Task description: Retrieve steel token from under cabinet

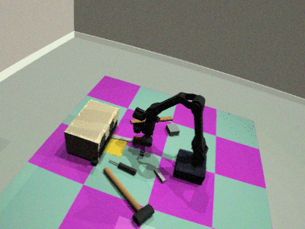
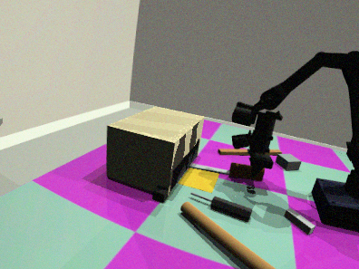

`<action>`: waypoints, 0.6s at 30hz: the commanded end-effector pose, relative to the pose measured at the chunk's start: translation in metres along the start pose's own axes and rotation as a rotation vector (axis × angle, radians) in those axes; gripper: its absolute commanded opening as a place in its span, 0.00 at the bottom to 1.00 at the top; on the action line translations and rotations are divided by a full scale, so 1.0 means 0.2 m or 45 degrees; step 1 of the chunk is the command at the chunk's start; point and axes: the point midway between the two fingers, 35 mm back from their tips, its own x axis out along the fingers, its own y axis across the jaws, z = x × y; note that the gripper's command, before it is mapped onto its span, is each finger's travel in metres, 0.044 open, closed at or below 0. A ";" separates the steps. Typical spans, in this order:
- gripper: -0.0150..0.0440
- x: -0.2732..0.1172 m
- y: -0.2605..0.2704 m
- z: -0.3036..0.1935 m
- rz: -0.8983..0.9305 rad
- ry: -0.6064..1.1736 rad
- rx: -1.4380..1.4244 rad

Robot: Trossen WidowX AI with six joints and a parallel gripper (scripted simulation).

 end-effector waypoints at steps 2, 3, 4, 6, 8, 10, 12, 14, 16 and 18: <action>0.25 0.00 0.00 0.04 -0.003 -0.001 0.007; 0.25 0.00 0.00 0.04 -0.003 -0.001 0.007; 0.25 0.00 0.00 0.05 -0.003 -0.001 0.007; 0.25 0.00 0.00 0.06 -0.003 -0.001 0.007; 0.25 0.00 0.00 0.07 -0.003 -0.002 0.007; 0.25 0.00 0.00 0.08 -0.003 -0.002 0.007; 0.25 0.00 0.00 0.09 -0.003 -0.002 0.007; 0.25 0.00 0.00 0.10 -0.003 -0.002 0.007; 0.25 0.00 0.00 0.11 -0.003 -0.003 0.007; 0.25 0.00 0.00 0.12 -0.003 -0.003 0.007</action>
